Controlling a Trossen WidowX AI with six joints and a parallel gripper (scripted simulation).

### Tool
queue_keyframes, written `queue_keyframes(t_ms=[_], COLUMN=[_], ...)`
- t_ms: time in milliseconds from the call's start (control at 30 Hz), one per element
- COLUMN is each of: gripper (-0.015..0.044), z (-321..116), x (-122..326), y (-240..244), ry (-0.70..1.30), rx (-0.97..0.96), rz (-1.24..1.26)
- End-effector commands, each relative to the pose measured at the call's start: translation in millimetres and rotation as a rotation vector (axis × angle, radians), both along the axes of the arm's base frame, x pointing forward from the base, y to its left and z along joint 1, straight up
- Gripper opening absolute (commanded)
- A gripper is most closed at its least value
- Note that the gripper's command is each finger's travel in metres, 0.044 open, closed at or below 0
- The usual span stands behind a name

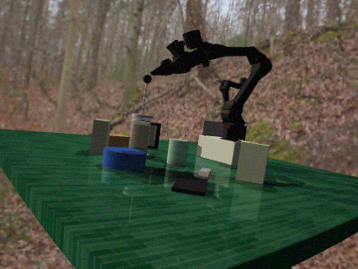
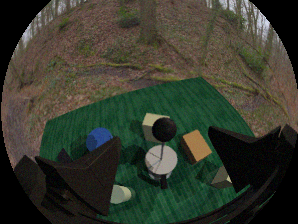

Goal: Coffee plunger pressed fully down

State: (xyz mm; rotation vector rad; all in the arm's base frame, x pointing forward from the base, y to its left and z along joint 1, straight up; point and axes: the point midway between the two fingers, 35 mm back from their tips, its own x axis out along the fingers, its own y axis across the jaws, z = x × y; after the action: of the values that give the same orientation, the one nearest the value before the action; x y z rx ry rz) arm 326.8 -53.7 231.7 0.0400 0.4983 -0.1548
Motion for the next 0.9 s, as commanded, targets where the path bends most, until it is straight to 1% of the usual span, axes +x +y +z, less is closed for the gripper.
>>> queue_keyframes(t_ms=[0, 667, 867], gripper=[0.0440, 0.0440, 0.0282], z=[-8, -23, -23], x=[5, 31, 31], y=[-2, -7, -7], ry=[0.011, 0.009, 0.009], rx=[0.002, 0.001, 0.001], rz=[-0.008, -0.009, -0.009])
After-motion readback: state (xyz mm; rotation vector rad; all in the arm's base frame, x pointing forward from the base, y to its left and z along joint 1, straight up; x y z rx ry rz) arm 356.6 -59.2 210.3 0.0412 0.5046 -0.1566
